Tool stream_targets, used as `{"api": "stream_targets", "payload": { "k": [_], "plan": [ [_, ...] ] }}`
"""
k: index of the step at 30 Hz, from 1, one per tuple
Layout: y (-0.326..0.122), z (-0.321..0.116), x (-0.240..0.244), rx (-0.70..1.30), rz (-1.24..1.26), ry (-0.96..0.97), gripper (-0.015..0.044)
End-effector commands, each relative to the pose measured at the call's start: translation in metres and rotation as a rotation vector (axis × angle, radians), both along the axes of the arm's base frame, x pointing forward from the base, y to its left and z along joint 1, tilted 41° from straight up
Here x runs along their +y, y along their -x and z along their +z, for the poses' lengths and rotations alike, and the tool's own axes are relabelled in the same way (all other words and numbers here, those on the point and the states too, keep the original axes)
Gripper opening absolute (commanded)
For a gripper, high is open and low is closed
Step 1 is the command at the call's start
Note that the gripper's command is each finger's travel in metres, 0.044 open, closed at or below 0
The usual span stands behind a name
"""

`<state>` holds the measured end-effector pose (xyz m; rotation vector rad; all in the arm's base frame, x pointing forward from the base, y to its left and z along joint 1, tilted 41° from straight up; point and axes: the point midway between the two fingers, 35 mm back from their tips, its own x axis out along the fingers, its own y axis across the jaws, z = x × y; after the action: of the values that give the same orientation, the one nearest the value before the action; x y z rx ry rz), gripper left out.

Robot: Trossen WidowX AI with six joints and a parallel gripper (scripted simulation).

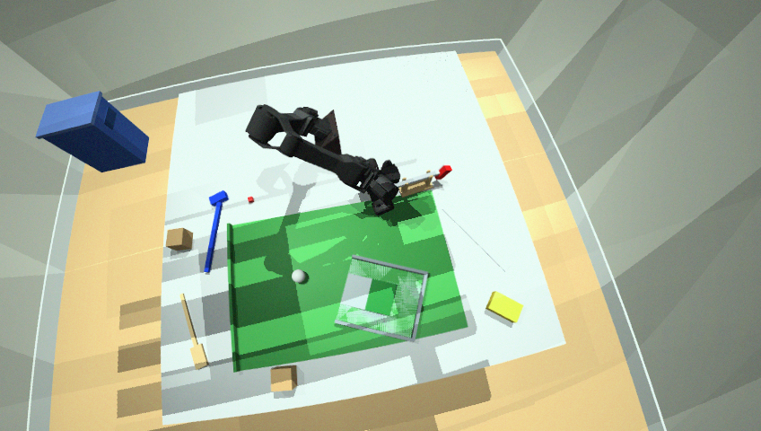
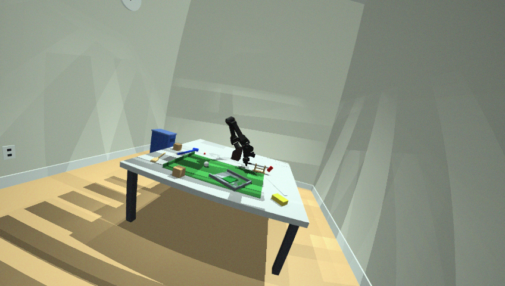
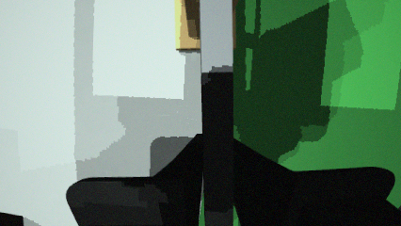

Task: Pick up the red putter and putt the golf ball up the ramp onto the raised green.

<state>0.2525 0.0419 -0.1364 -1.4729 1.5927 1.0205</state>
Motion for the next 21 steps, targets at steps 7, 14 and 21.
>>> {"api": "stream_targets", "payload": {
  "k": [7, 14, 21],
  "plan": [
    [-0.006, 0.018, 0.018, -0.002, 0.000, -0.003, 0.0000],
    [-0.009, 0.060, 0.054, 0.000, 0.000, -0.006, 0.0000],
    [-0.009, 0.070, 0.059, -0.004, 0.001, 0.002, 0.0000]
  ]
}}
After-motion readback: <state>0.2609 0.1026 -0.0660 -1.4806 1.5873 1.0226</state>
